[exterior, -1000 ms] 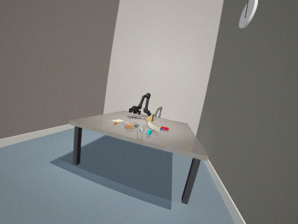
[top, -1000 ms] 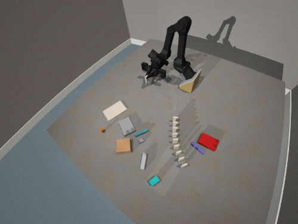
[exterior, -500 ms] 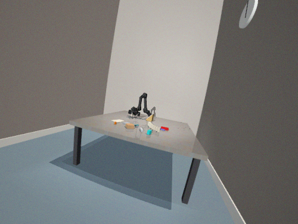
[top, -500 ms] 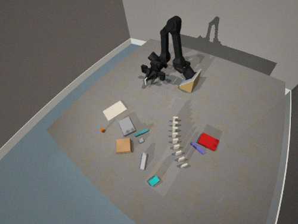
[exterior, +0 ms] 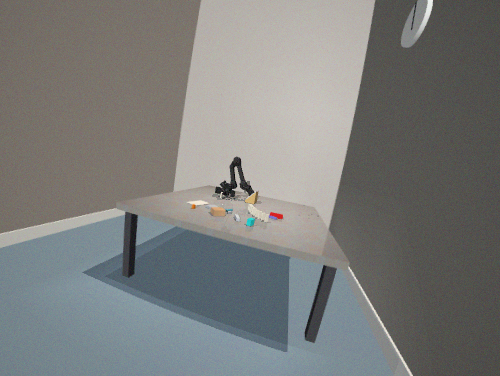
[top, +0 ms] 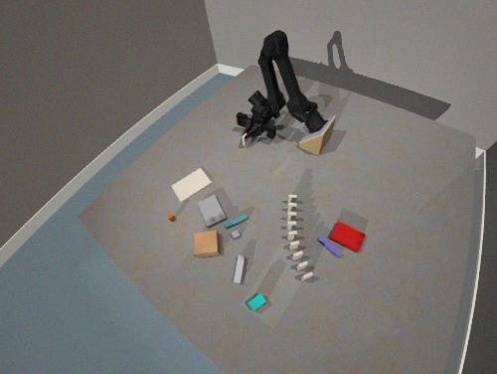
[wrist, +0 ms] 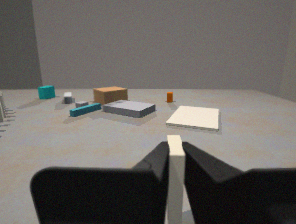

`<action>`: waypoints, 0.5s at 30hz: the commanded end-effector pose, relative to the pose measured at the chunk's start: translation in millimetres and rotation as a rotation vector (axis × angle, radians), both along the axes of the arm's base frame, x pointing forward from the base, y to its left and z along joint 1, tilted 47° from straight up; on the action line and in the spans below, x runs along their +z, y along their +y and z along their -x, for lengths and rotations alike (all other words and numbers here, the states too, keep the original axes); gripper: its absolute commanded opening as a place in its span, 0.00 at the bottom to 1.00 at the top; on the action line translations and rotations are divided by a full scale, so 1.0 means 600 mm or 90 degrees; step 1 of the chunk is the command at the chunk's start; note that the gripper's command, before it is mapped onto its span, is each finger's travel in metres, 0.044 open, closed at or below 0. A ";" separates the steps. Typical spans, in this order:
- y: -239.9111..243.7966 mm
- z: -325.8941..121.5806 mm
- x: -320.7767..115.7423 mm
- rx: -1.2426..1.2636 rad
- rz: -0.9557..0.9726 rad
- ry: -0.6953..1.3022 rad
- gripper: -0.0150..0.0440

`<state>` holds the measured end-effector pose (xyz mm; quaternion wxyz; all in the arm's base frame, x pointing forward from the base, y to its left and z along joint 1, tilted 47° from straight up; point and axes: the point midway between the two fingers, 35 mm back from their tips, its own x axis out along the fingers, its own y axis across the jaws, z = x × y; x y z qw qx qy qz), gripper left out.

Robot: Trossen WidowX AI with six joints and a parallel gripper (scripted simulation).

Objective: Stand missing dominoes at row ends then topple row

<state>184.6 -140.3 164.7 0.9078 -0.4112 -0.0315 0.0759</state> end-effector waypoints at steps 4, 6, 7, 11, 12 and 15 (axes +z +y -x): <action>-0.003 0.000 -0.017 0.005 -0.011 0.000 0.29; -0.004 -0.001 -0.020 0.006 -0.012 0.000 0.29; -0.005 -0.001 -0.022 0.006 -0.012 0.000 0.29; -0.006 -0.001 -0.027 0.007 -0.013 0.000 0.29; -0.006 -0.001 -0.027 0.007 -0.013 0.000 0.29; -0.006 -0.001 -0.027 0.007 -0.013 0.000 0.29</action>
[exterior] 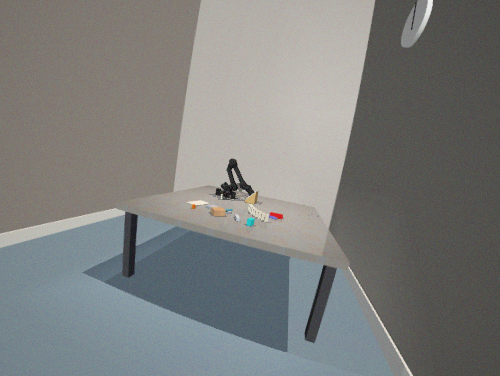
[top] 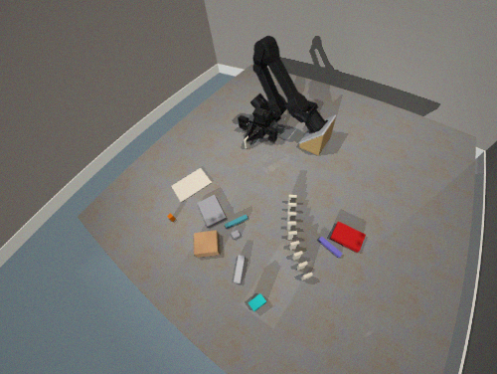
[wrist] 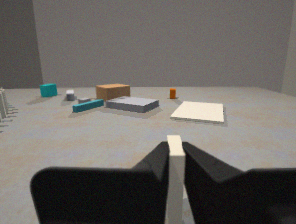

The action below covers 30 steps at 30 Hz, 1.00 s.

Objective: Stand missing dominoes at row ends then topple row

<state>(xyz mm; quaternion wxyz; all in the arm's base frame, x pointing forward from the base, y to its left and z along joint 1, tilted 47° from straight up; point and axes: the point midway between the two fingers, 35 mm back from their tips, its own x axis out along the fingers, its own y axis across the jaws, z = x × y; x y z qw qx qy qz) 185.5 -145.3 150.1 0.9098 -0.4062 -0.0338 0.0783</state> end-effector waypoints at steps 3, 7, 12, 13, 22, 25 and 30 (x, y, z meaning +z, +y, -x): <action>0.002 0.001 -0.003 0.003 -0.006 0.001 0.29; 0.002 0.001 -0.003 0.003 -0.006 0.001 0.33; 0.002 0.001 -0.003 0.003 -0.006 0.001 0.56; 0.002 0.001 -0.003 0.003 -0.006 0.001 0.60; 0.003 0.001 -0.002 0.003 -0.006 0.001 1.00; 0.013 0.002 0.013 0.003 -0.005 0.001 1.00; 0.039 0.007 0.041 0.001 -0.003 0.000 1.00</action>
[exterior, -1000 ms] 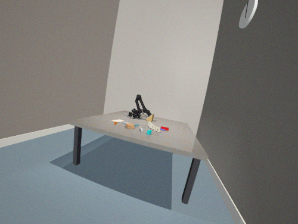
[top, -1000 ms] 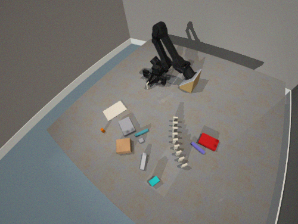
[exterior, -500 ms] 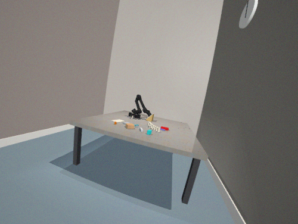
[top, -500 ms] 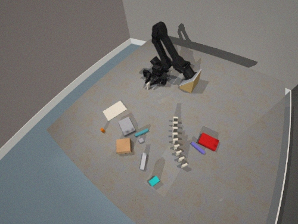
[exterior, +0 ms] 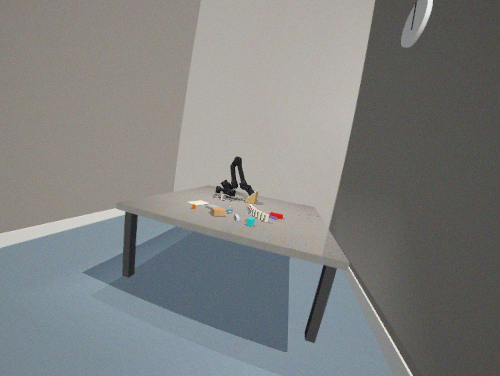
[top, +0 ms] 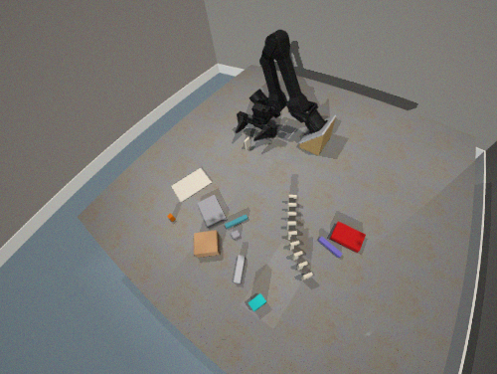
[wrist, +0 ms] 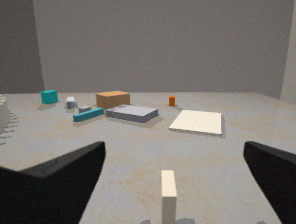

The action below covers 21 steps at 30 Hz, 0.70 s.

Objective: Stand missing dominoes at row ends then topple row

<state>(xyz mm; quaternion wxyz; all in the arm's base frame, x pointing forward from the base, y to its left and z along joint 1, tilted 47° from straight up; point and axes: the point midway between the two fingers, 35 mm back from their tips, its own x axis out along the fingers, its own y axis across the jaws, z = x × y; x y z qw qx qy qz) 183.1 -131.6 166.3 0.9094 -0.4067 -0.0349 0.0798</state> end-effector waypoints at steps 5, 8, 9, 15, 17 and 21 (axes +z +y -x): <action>0.038 0.006 0.028 -0.002 -0.003 0.001 1.00; 0.033 -0.003 0.033 -0.005 -0.015 0.005 1.00; 0.031 -0.011 0.037 -0.007 -0.024 0.009 1.00; 0.018 -0.074 0.062 -0.025 -0.059 0.050 1.00; 0.025 -0.098 0.060 -0.021 -0.071 0.076 1.00; 0.039 -0.141 0.046 -0.035 -0.078 0.154 1.00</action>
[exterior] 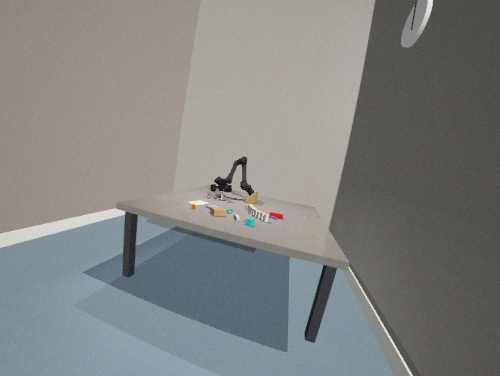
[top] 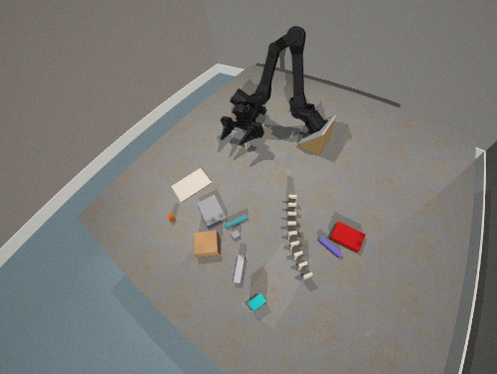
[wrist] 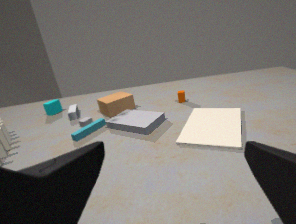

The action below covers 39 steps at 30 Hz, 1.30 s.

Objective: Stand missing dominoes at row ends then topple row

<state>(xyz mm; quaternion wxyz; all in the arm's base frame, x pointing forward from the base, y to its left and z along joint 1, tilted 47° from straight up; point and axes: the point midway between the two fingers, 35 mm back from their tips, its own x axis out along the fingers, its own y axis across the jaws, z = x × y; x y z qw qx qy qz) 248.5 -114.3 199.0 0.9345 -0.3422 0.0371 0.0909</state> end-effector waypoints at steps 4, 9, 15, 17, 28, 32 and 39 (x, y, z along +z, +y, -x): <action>0.015 -0.053 -0.035 -0.041 0.024 0.162 1.00; 0.043 -0.052 -0.085 -0.062 0.148 0.396 1.00; 0.069 0.014 -0.091 -0.014 0.456 0.683 1.00; 0.069 0.040 -0.070 0.016 0.594 0.762 1.00; 0.064 0.077 0.020 0.091 0.956 0.885 1.00; 0.064 0.077 0.021 0.092 0.961 0.886 1.00; 0.064 0.077 0.021 0.092 0.961 0.886 1.00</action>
